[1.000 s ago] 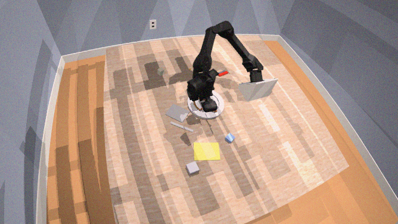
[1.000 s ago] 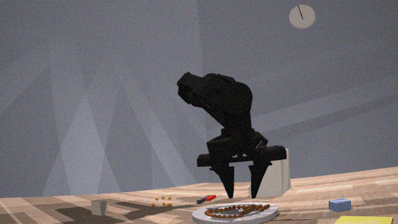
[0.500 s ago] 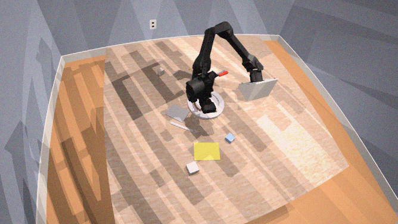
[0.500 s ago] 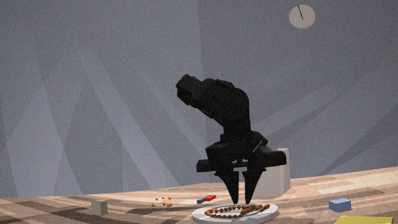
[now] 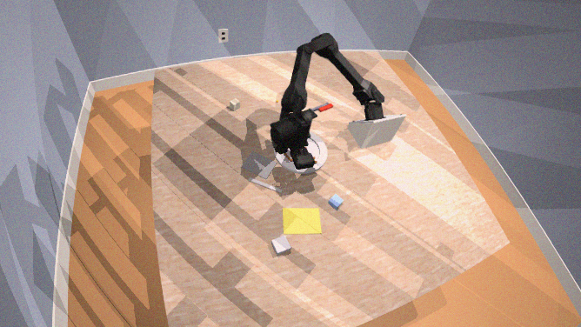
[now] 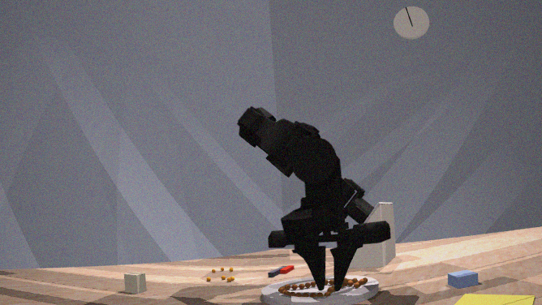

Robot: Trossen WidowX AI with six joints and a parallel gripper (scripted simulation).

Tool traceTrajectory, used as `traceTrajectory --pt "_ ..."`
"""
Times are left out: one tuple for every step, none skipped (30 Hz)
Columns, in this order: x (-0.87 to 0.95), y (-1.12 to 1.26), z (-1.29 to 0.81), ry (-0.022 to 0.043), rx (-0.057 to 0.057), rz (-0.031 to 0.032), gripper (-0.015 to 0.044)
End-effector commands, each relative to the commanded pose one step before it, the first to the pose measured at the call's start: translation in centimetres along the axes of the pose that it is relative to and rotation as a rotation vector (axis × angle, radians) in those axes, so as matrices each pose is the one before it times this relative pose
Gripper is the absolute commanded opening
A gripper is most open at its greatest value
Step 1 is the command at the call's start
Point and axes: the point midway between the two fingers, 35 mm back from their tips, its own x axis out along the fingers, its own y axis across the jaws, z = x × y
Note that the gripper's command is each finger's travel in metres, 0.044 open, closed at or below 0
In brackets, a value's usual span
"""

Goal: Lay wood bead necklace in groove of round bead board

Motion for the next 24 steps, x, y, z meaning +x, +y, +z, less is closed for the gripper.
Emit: traceTrajectory --pt "0.411 0.011 -0.324 0.00686 -0.0111 -0.00624 0.012" --pt "0.0 0.0 0.0 0.0 0.0 0.0 0.012" --pt "0.0 0.0 0.0 0.0 0.0 0.0 0.012" --pt "0.0 0.0 0.0 0.0 0.0 0.0 0.012" --pt "-0.21 0.003 0.194 -0.00328 0.0083 0.00489 0.0094" --pt "0.0 0.0 0.0 0.0 0.0 0.0 0.0067" --pt "0.0 0.0 0.0 0.0 0.0 0.0 0.0041" --pt "0.0 0.0 0.0 0.0 0.0 0.0 0.0015" --pt "0.0 0.0 0.0 0.0 0.0 0.0 0.0" --pt "0.0 0.0 0.0 0.0 0.0 0.0 0.0" --pt "0.0 0.0 0.0 0.0 0.0 0.0 0.0" --pt "0.0 0.0 0.0 0.0 0.0 0.0 0.0" --pt "0.0 0.0 0.0 0.0 0.0 0.0 0.0" --pt "0.0 0.0 0.0 0.0 0.0 0.0 0.0" --pt "0.0 0.0 0.0 0.0 0.0 0.0 0.0" --pt "0.0 0.0 0.0 0.0 0.0 0.0 0.0" --pt "0.0 0.0 0.0 0.0 0.0 0.0 0.0" --pt "0.0 0.0 0.0 0.0 0.0 0.0 0.0" --pt "0.0 0.0 0.0 0.0 0.0 0.0 0.0" --pt "0.0 0.0 0.0 0.0 0.0 0.0 0.0" --pt "0.0 0.0 0.0 0.0 0.0 0.0 0.0" --pt "0.0 0.0 0.0 0.0 0.0 0.0 0.0" --pt "0.0 0.0 0.0 0.0 0.0 0.0 0.0" --pt "0.0 0.0 0.0 0.0 0.0 0.0 0.0"
